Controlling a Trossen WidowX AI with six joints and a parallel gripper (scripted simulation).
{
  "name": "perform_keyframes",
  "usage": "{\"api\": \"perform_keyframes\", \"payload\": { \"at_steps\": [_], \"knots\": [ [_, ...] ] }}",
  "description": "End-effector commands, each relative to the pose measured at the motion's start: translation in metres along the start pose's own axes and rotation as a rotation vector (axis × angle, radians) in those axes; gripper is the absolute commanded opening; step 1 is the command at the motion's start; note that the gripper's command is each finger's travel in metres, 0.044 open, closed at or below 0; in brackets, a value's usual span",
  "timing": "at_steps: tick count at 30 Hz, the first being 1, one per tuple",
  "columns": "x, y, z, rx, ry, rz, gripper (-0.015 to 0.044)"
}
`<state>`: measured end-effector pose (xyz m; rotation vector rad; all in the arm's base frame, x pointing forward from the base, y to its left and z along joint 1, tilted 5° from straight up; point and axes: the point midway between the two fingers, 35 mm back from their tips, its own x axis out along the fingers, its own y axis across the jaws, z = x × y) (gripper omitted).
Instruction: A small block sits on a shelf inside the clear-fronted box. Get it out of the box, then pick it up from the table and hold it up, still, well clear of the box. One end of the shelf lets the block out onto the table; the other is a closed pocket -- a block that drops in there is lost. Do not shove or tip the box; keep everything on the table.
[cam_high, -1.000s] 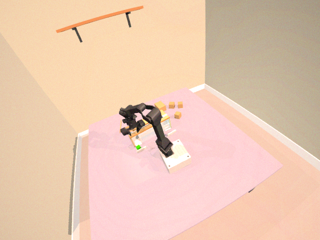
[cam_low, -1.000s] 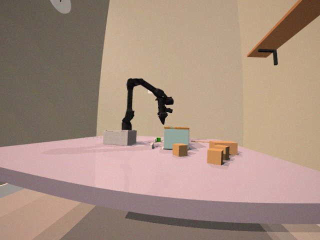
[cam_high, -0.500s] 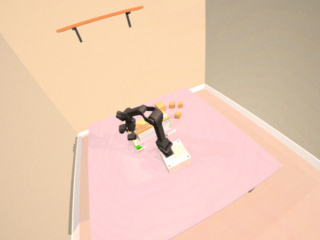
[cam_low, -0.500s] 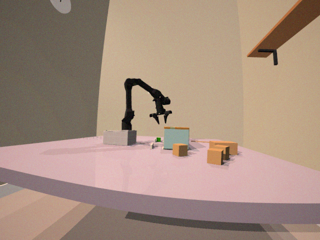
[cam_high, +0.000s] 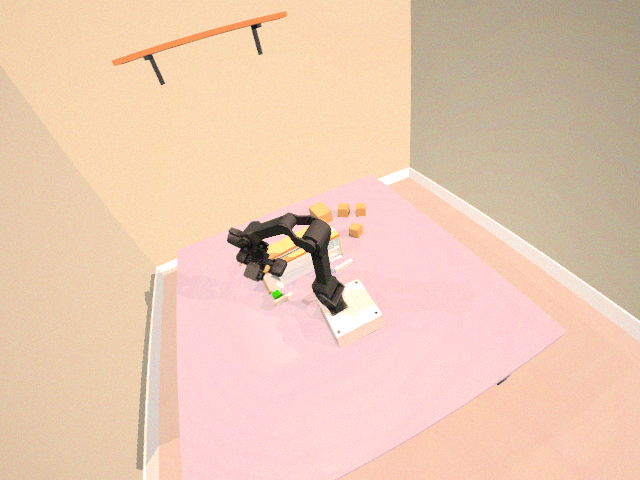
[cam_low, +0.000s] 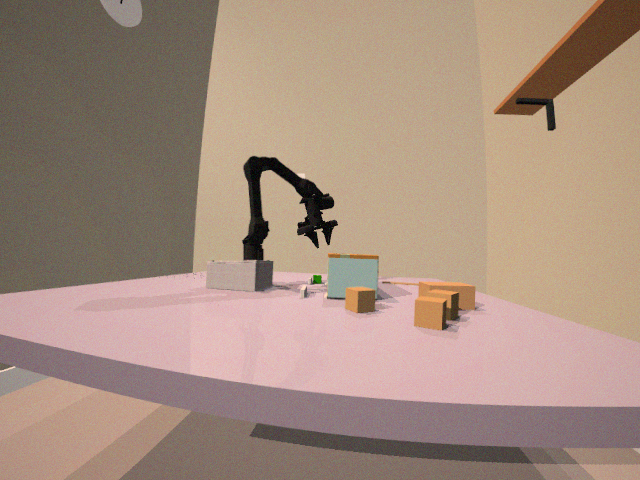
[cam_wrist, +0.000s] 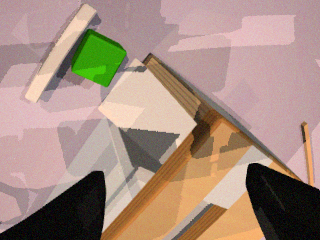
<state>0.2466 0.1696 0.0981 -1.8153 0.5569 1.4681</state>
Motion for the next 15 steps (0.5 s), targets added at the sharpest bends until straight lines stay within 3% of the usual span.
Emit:
{"api": "perform_keyframes", "payload": {
  "at_steps": [1,15],
  "knots": [
    [-0.0081,0.0059,0.007,-0.883,0.112,-0.018,0.0285],
    [-0.0081,0.0059,0.0071,-0.892,0.113,-0.018,0.0285]
  ]
}}
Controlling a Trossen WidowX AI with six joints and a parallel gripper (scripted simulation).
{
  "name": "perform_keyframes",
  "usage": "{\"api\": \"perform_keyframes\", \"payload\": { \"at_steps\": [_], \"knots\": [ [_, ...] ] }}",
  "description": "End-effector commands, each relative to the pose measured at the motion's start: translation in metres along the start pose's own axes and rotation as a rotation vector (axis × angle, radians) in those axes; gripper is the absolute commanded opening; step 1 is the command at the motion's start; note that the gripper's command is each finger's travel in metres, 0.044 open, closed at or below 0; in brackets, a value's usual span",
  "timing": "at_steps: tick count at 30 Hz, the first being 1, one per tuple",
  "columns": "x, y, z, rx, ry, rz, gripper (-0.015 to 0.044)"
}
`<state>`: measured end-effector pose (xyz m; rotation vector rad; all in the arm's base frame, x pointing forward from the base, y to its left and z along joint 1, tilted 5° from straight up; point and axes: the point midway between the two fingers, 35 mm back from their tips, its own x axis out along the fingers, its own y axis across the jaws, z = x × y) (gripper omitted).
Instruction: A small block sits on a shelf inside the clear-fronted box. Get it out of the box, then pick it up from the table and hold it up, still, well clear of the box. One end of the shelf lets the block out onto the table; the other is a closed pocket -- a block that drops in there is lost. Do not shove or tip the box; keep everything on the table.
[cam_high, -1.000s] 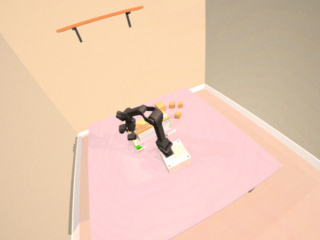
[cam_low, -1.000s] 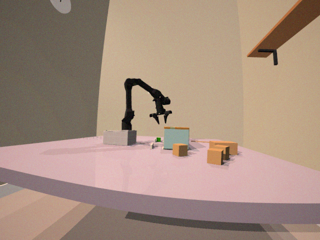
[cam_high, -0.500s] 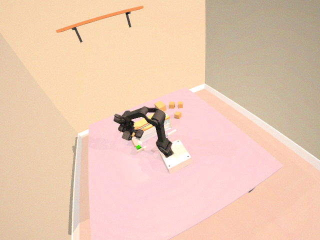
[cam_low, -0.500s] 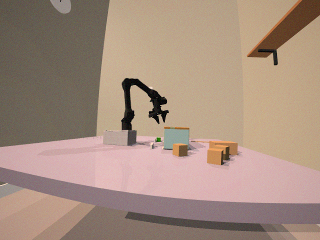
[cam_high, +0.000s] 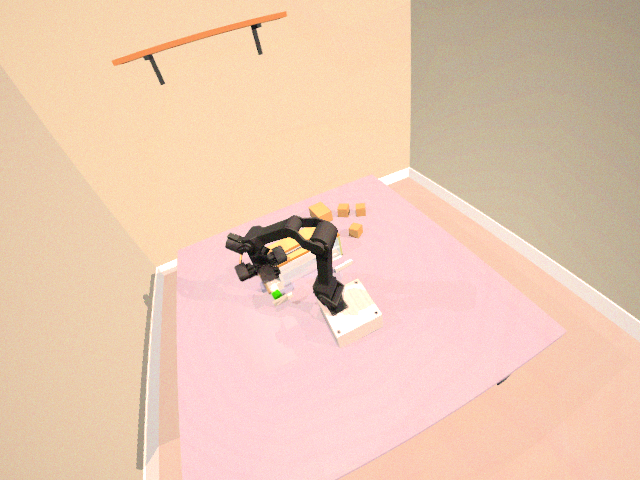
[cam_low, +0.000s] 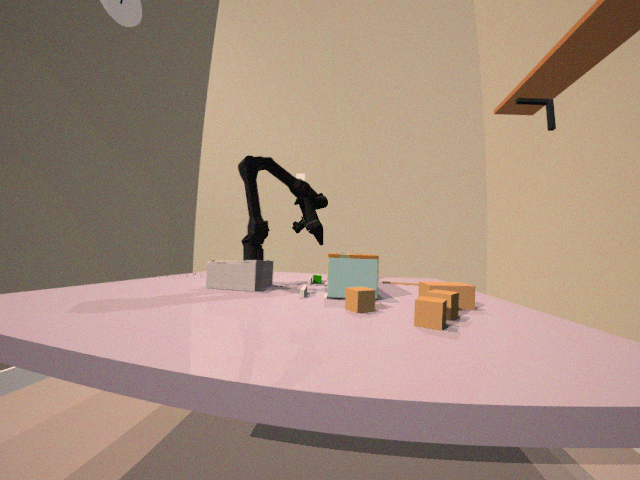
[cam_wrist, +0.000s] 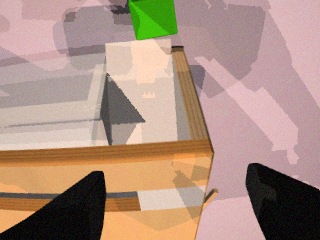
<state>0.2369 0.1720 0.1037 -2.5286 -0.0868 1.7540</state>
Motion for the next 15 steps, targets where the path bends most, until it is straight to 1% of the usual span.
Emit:
{"api": "perform_keyframes", "payload": {
  "at_steps": [1,3,4,9,11,15],
  "knots": [
    [-0.001,0.002,0.001,-0.037,0.009,0.003,0.0285],
    [0.002,0.001,0.002,-0.037,0.009,0.003,0.0285],
    [0.009,0.0,0.004,-0.037,0.009,0.003,0.0285],
    [0.077,0.001,0.036,-0.037,0.008,0.003,0.0285],
    [0.085,0.002,0.041,-0.037,0.008,0.003,0.0285],
    [0.085,0.002,0.041,-0.037,0.008,0.003,0.0285]
  ]
}}
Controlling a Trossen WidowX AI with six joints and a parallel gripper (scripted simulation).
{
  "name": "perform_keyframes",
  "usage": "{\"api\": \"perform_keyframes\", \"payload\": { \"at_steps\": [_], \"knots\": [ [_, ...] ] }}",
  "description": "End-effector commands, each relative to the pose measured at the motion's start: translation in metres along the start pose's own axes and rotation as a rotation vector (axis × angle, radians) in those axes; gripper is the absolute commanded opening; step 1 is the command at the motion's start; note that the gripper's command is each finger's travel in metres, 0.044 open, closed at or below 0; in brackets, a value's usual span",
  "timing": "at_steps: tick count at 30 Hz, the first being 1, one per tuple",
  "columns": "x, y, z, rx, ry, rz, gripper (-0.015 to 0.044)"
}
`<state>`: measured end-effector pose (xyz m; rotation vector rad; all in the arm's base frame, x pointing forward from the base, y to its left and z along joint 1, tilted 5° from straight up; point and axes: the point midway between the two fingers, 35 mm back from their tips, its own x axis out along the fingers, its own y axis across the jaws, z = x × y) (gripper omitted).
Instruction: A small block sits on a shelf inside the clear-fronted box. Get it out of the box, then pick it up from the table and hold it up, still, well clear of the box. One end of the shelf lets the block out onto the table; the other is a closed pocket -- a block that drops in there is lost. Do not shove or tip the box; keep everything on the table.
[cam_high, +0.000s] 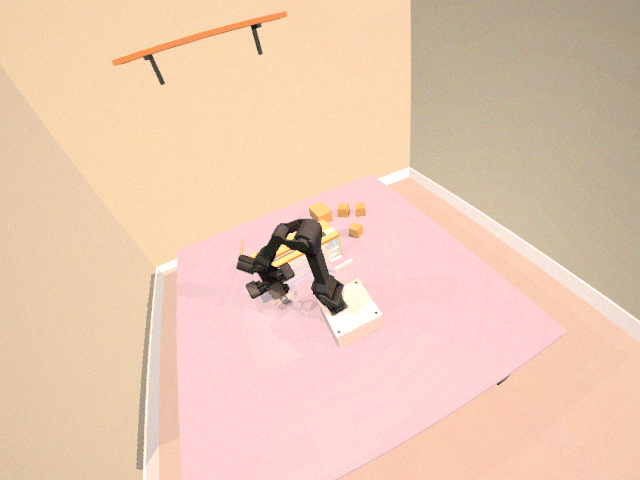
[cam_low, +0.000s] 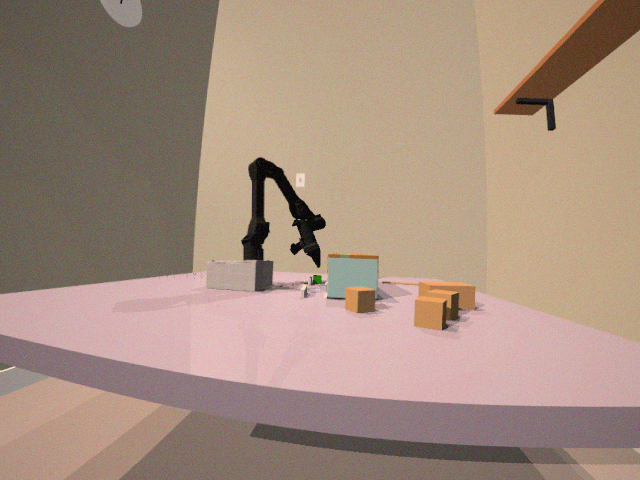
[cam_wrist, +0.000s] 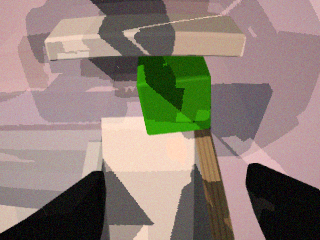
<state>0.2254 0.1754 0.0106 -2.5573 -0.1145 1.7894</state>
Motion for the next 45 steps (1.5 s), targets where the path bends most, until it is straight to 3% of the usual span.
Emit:
{"api": "perform_keyframes", "payload": {
  "at_steps": [1,41,45],
  "knots": [
    [0.002,-0.002,-0.002,0.009,0.018,-0.008,0.0285],
    [0.058,-0.001,0.02,0.009,0.017,-0.008,0.0285],
    [0.058,-0.001,0.02,0.009,0.017,-0.008,0.018]
  ]
}}
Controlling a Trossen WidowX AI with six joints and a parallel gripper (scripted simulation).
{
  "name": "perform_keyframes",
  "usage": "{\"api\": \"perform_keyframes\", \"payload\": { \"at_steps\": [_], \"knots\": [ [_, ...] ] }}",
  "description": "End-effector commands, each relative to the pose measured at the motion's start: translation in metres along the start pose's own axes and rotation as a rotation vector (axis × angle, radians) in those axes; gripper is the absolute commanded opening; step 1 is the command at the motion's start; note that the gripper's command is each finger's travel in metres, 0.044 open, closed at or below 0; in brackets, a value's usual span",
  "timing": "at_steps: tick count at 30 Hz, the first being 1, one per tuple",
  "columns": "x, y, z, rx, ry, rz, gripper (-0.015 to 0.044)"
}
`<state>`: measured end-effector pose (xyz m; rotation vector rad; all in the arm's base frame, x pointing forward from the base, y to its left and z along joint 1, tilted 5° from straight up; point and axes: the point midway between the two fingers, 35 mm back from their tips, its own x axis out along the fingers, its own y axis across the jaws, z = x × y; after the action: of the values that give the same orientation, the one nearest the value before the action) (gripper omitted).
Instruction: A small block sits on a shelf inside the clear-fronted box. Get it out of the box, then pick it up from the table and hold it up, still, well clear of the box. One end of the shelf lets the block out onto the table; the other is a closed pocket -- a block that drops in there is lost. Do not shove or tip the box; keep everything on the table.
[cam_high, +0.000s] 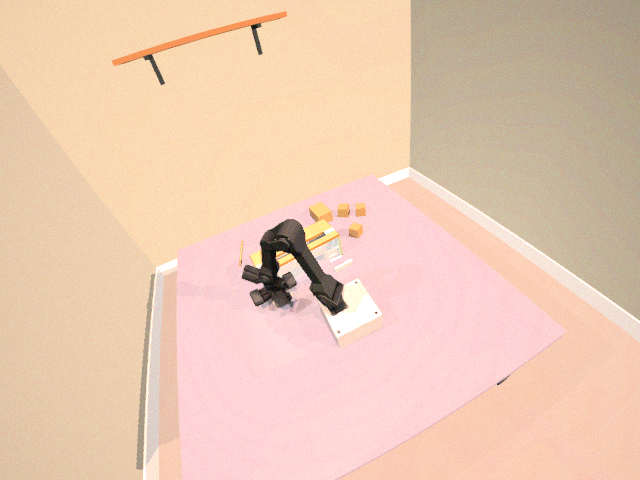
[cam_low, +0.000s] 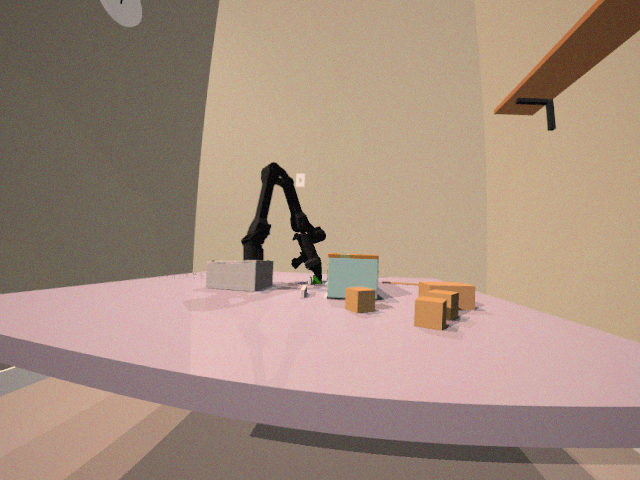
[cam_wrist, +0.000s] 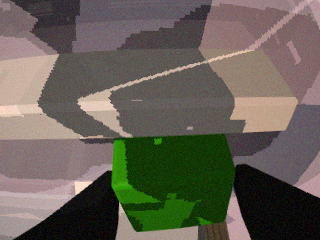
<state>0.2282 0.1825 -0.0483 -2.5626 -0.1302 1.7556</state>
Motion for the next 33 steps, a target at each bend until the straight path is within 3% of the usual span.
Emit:
{"api": "perform_keyframes", "payload": {
  "at_steps": [1,3,6,9,20,33],
  "knots": [
    [0.002,0.003,0.003,0.004,-0.003,0.009,0.0154],
    [0.002,0.003,0.003,0.004,-0.003,0.009,0.0101],
    [0.002,0.003,0.003,0.004,-0.003,0.009,0.0081],
    [-0.004,0.002,-0.001,0.003,-0.003,0.008,0.0003],
    [-0.053,0.0,-0.024,0.0,0.0,0.004,0.0],
    [-0.083,0.016,-0.042,-0.104,0.005,-0.042,0.0]
  ]
}}
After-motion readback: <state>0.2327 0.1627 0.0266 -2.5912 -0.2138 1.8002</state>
